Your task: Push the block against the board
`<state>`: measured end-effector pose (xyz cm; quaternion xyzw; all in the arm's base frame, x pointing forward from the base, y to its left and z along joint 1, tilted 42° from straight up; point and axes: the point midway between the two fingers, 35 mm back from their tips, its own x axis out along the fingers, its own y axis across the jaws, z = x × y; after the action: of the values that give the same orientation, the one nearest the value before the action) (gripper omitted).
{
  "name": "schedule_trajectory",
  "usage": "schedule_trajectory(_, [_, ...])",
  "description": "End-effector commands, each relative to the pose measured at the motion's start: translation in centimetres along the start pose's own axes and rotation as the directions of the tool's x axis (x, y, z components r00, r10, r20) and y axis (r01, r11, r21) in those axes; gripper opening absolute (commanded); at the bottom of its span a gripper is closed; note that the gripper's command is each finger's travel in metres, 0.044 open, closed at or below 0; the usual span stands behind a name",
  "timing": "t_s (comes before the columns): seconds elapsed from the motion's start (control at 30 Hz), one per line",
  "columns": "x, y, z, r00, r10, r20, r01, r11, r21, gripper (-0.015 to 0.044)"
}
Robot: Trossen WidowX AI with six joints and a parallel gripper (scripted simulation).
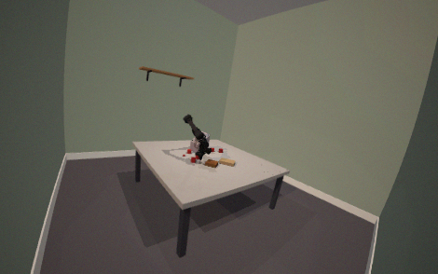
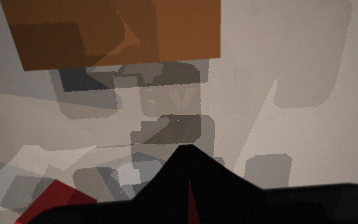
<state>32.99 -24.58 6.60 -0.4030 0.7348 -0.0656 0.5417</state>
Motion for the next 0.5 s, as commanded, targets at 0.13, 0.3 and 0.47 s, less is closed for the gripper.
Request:
schedule_trajectory(0.13, [-2.5, -0.4, 0.6, 0.999, -0.029, 0.026, 0.029, 1.0, 0.007, 0.0])
schedule_trajectory(0.3, [-2.6, 3.4, 2.5, 1.0, -0.022, 0.014, 0.022, 1.0, -0.007, 0.0])
schedule_trajectory(0.47, [0.2, 3.3, 2.6, 1.0, -0.022, 0.014, 0.022, 1.0, -0.007, 0.0])
